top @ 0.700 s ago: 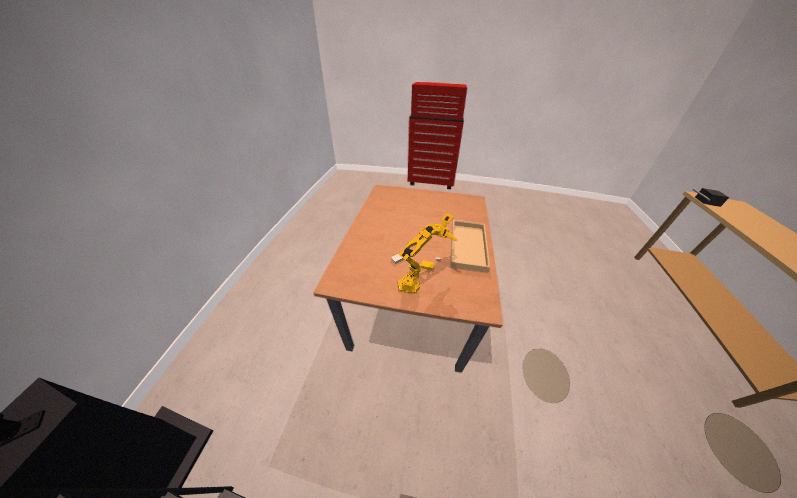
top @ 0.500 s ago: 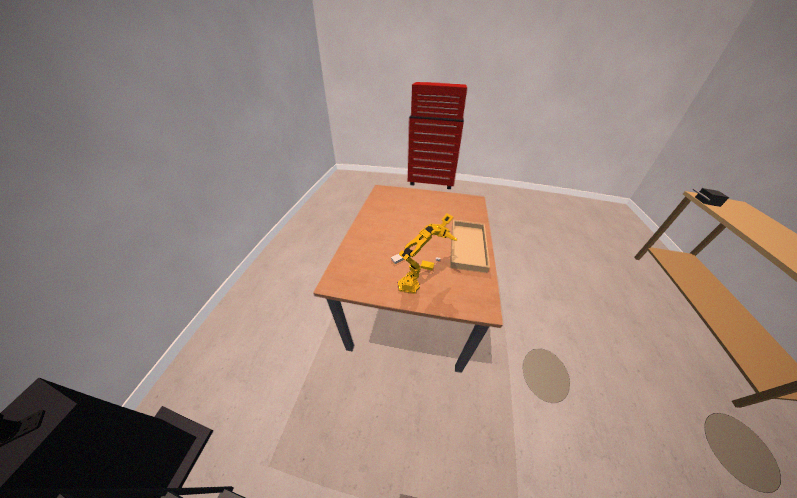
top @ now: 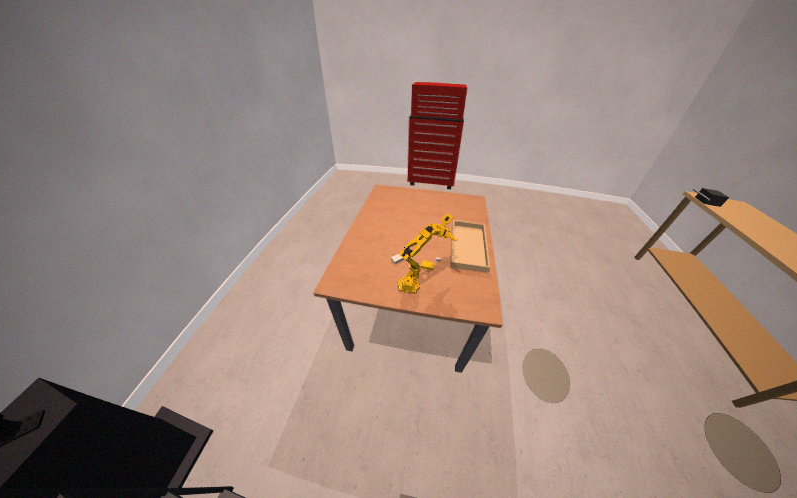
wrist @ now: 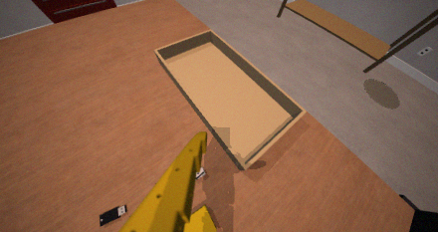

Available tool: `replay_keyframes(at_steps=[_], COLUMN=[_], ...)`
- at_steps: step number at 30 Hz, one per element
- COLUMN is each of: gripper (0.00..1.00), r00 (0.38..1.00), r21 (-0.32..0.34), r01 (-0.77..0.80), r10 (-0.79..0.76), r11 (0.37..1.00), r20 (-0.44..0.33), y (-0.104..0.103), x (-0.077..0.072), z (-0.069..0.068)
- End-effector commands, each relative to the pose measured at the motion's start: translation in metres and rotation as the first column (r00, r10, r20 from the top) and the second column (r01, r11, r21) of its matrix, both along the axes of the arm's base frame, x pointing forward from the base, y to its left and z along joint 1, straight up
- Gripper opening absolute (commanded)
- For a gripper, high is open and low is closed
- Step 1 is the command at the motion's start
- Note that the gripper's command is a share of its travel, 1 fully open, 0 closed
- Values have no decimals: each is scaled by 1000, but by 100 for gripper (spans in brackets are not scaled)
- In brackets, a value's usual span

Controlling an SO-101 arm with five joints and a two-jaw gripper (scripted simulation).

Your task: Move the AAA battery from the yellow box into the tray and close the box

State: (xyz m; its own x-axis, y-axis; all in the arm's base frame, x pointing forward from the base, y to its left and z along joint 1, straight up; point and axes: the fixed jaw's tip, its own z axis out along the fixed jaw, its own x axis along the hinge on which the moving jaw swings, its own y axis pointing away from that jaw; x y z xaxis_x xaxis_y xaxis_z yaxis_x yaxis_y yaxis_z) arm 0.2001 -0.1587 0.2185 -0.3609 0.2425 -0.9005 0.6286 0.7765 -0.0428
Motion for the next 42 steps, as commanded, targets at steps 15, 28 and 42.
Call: replay_keyframes(at_steps=[15,28,42], gripper=[90,65,42], r00=[998,942,745], r21=[212,605,665], r01=[61,336,663], r10=[-57,-239,-385], r11=[975,722,343], r20=[-27,-237,-544], y=[7,33,62], x=[3,-5,-29], z=[-26,-91,-137])
